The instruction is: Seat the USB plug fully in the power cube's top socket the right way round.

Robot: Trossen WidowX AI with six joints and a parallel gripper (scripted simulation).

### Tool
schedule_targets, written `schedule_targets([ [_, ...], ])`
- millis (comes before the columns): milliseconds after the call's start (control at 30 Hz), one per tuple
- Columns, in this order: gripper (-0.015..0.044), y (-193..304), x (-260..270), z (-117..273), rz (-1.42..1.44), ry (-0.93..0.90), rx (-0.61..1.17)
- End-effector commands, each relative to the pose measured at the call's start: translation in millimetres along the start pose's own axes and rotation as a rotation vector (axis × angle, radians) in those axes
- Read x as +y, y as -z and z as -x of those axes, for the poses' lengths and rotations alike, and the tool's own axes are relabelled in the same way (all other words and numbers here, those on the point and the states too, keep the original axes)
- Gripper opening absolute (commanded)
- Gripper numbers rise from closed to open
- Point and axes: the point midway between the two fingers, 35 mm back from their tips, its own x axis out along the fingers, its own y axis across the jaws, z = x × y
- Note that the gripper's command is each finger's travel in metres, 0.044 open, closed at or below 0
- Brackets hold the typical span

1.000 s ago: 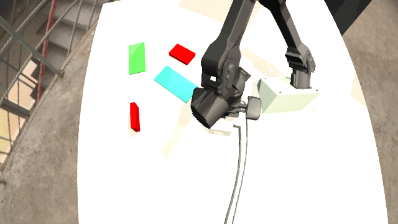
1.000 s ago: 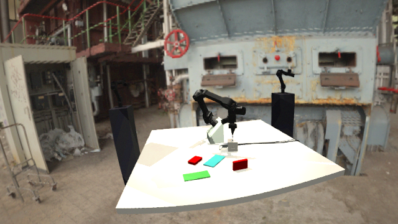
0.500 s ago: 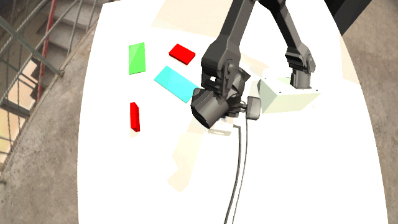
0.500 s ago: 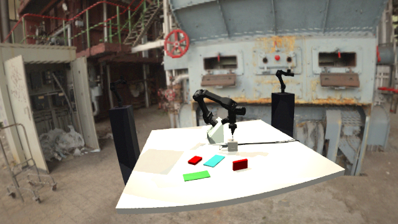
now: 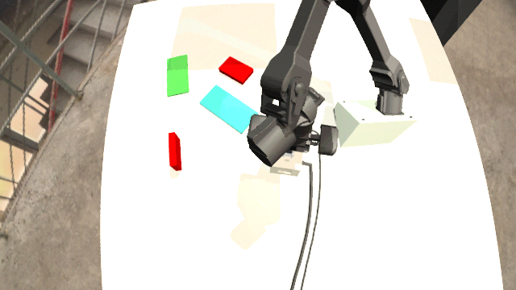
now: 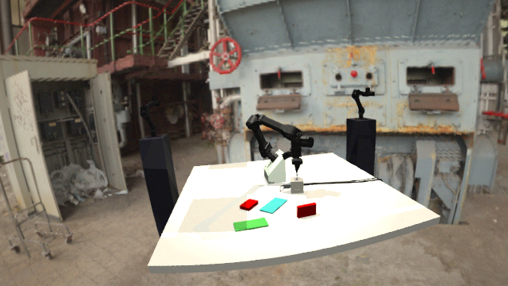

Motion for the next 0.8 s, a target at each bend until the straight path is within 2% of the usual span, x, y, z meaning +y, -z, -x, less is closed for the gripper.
schedule_targets([
  [0, 0.0000, -0.2, 0.5, -1.0, 0.003, -0.003, -0.002],
  [767, 0.0000, -0.2, 0.5, -3.8, 0.003, -0.003, -0.002],
])
